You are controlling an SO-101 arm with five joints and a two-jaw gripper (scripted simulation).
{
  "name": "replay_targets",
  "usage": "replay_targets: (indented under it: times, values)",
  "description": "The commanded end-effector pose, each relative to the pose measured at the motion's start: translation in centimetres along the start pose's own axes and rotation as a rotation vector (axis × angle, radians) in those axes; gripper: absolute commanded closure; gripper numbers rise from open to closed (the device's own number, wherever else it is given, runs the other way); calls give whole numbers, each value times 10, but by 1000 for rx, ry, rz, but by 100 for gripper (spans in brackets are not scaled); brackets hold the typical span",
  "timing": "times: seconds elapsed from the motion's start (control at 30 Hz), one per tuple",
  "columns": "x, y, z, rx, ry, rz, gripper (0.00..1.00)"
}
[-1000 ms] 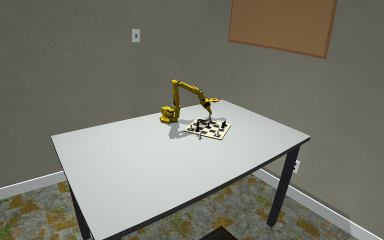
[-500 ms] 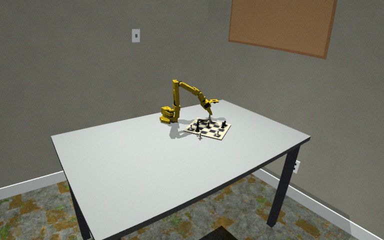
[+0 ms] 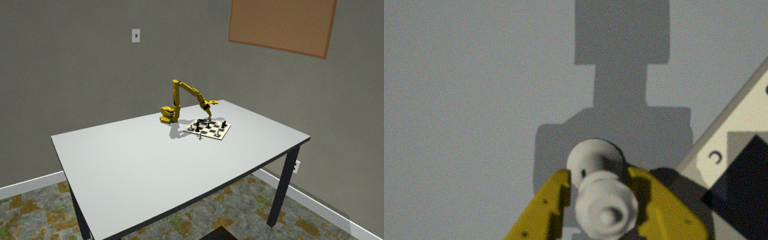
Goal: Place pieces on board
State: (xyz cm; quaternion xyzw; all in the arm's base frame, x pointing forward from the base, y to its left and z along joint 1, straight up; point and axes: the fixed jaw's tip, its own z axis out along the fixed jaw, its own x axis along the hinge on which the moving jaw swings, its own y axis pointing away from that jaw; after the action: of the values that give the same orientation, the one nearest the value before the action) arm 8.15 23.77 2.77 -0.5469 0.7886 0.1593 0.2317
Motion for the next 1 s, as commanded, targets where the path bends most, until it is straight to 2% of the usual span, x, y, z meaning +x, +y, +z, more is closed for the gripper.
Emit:
replay_targets:
  times: [0.0,0.97]
  values:
    - [6,1,3,-4,21,4,88]
    - [6,-5,3,10,21,15,88]
